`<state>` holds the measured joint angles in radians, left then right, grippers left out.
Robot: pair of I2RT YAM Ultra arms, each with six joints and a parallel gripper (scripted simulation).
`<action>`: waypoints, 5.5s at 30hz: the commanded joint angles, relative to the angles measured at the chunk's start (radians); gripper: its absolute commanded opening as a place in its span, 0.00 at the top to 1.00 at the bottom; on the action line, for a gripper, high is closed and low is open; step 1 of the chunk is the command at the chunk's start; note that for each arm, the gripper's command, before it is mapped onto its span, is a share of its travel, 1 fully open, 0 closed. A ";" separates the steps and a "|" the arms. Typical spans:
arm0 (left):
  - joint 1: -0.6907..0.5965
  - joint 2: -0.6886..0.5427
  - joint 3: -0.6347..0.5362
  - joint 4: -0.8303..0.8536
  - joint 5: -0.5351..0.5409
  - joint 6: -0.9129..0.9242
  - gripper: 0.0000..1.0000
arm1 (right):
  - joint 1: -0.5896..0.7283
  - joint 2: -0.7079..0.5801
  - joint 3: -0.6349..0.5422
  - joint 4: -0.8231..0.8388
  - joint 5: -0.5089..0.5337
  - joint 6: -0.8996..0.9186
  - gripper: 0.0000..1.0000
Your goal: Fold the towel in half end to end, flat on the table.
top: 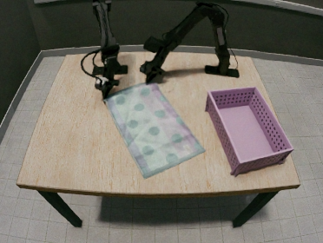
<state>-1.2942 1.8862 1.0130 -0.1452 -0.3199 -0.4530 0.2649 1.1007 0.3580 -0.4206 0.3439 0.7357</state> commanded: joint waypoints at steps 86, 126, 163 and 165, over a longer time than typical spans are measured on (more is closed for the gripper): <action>0.683 -0.298 -0.105 0.146 0.379 0.032 1.00 | 0.050 0.472 0.672 0.284 -0.100 0.091 1.00; 0.879 -0.037 0.123 0.079 0.337 0.081 1.00 | 0.029 0.961 1.043 0.340 -0.161 0.068 1.00; 1.041 0.209 0.372 -0.013 0.408 0.181 0.30 | 0.070 1.320 1.507 0.215 -0.154 0.097 0.70; 1.041 0.212 0.378 -0.019 0.408 0.182 0.30 | 0.070 1.326 1.520 0.203 -0.153 0.098 0.70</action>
<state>-0.2607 2.0953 1.3357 -0.1345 0.0692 -0.2947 0.3206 2.4294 1.8187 -0.1806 0.1661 0.8249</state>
